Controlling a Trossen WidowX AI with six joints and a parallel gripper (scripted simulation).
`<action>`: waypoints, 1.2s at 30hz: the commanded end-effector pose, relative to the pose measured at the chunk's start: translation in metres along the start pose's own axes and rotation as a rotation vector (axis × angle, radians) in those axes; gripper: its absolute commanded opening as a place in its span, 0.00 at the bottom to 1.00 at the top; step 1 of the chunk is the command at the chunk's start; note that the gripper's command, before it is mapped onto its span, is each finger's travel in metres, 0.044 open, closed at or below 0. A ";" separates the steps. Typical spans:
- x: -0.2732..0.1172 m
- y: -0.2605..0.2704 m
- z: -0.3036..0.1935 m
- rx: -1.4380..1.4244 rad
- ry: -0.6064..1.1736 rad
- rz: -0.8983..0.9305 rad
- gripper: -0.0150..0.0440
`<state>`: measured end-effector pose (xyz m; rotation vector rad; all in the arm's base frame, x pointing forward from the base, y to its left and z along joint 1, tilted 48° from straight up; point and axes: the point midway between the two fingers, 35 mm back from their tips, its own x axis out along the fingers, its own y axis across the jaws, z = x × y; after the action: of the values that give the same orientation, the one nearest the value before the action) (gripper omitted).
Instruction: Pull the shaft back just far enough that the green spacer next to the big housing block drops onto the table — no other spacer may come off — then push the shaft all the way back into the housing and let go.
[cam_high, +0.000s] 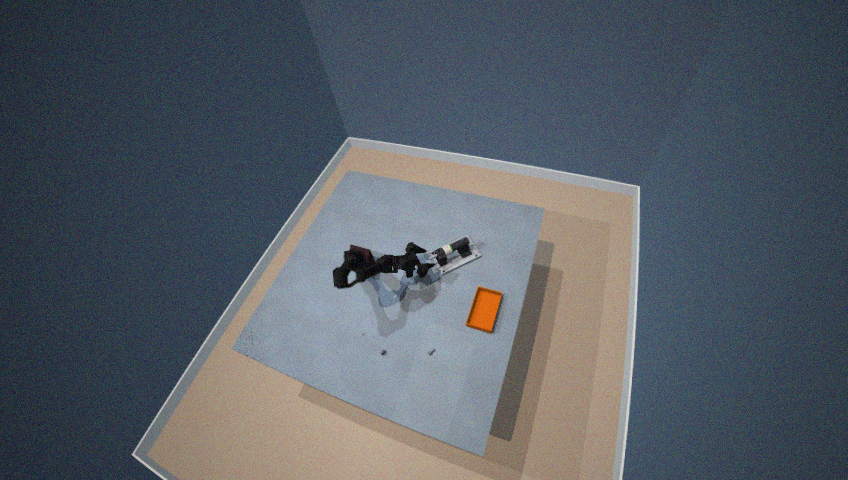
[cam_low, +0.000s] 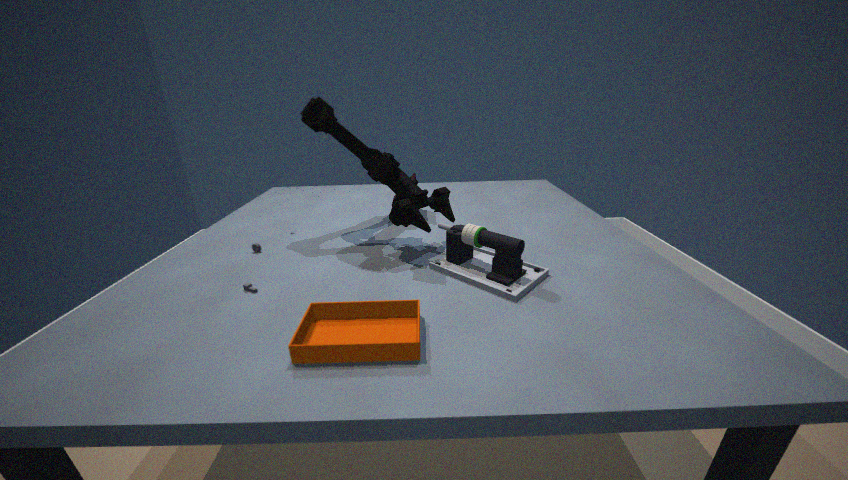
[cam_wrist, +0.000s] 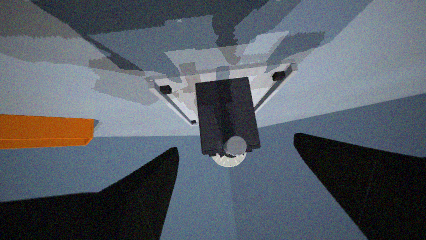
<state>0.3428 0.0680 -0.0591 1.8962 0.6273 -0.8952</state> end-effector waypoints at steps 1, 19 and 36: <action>0.007 0.001 -0.002 -0.003 0.008 0.001 1.00; 0.017 0.000 -0.002 -0.003 0.008 0.002 1.00; 0.017 0.000 -0.002 -0.003 0.008 0.002 1.00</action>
<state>0.3533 0.0696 -0.0722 1.8976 0.6262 -0.8926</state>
